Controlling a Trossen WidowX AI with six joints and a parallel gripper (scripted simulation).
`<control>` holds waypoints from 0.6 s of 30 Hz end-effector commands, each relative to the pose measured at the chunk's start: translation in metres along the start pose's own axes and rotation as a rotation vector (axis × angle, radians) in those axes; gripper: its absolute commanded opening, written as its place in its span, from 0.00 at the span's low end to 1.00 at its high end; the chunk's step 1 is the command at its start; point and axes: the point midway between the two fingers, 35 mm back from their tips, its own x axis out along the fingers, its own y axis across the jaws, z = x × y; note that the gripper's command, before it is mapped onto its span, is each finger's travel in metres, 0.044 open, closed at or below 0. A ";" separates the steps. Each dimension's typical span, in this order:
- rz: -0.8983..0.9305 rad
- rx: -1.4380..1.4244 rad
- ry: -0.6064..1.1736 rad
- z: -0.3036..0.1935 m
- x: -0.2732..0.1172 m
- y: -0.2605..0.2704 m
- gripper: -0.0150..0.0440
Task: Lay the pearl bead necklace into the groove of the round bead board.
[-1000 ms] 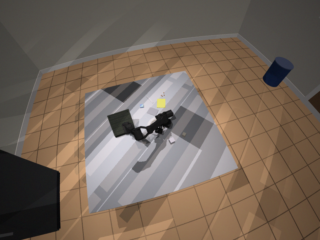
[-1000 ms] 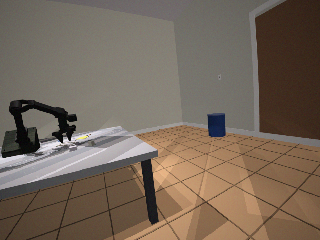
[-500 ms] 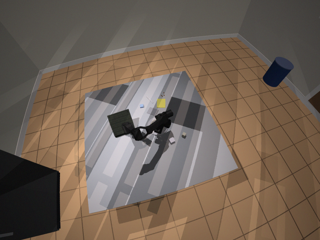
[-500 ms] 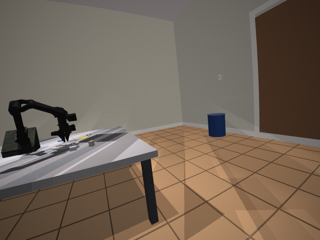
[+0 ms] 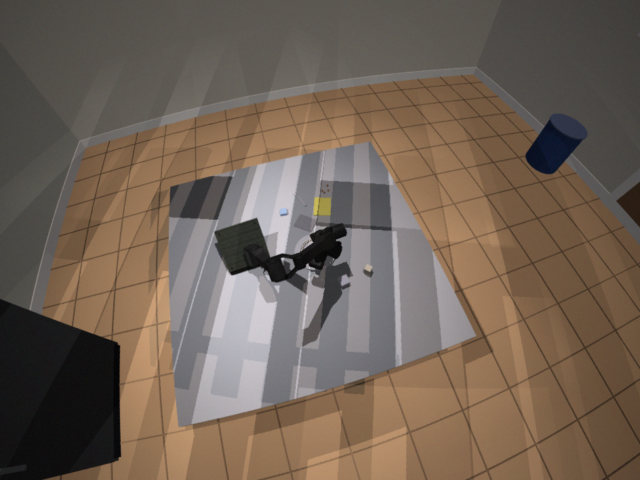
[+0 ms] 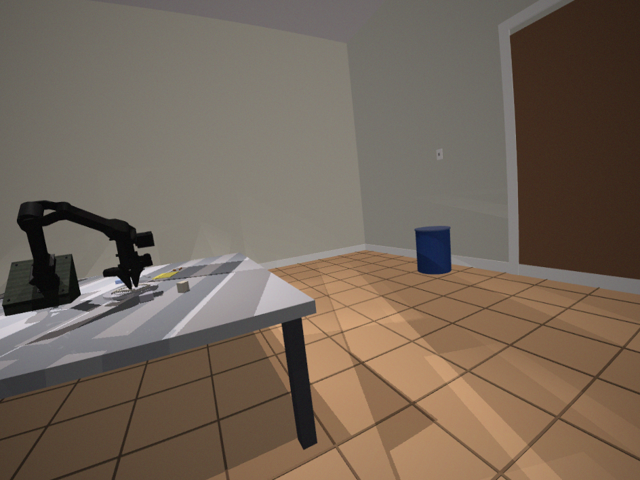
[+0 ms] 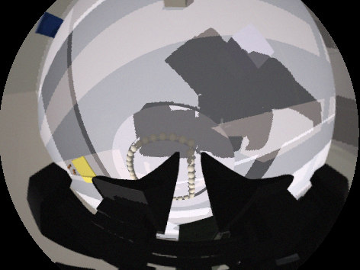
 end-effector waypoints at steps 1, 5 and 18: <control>-0.004 -0.007 -0.002 -0.001 0.007 0.000 0.46; -0.005 -0.007 -0.003 -0.001 0.010 -0.001 0.46; -0.002 0.000 0.002 -0.001 0.008 -0.001 0.25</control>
